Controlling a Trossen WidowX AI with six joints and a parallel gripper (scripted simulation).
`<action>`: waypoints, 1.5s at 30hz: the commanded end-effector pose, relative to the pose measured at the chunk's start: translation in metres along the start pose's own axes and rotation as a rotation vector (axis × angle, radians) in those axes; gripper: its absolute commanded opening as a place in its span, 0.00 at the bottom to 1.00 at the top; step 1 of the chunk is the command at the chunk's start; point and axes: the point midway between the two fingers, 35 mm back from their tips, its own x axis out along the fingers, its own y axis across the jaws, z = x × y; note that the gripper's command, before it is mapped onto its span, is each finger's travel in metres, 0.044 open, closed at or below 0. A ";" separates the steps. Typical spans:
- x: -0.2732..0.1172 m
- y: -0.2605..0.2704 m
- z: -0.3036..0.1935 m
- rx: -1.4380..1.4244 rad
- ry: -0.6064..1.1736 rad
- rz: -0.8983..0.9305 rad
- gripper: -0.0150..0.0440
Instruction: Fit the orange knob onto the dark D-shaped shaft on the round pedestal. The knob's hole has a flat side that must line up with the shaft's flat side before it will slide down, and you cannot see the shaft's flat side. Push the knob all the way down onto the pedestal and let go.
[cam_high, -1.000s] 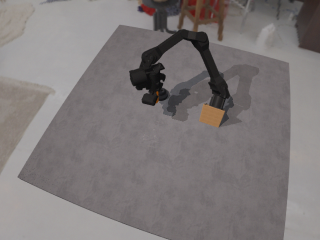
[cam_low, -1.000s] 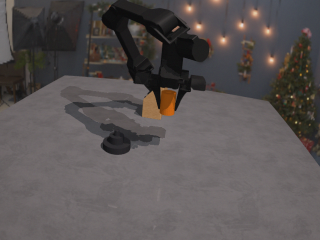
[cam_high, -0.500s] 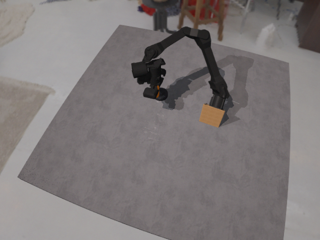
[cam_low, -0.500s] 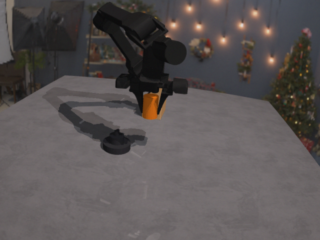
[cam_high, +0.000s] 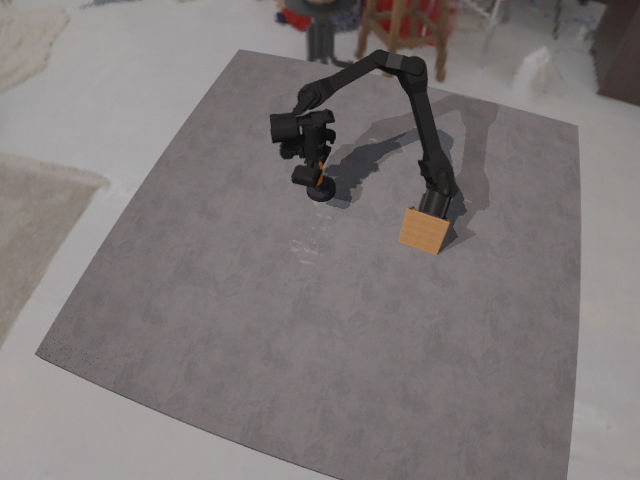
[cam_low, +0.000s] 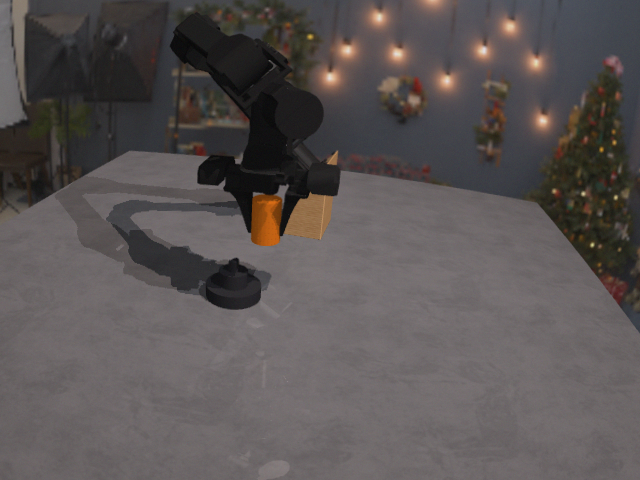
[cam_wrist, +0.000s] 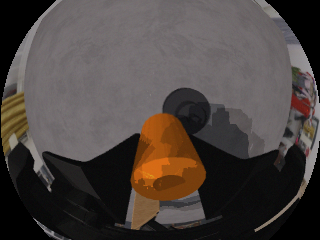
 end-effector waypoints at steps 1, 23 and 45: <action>0.002 -0.016 0.000 0.002 -0.009 -0.005 0.25; 0.036 -0.046 -0.004 0.005 -0.004 -0.020 0.25; 0.038 -0.048 -0.003 0.009 -0.004 -0.020 0.25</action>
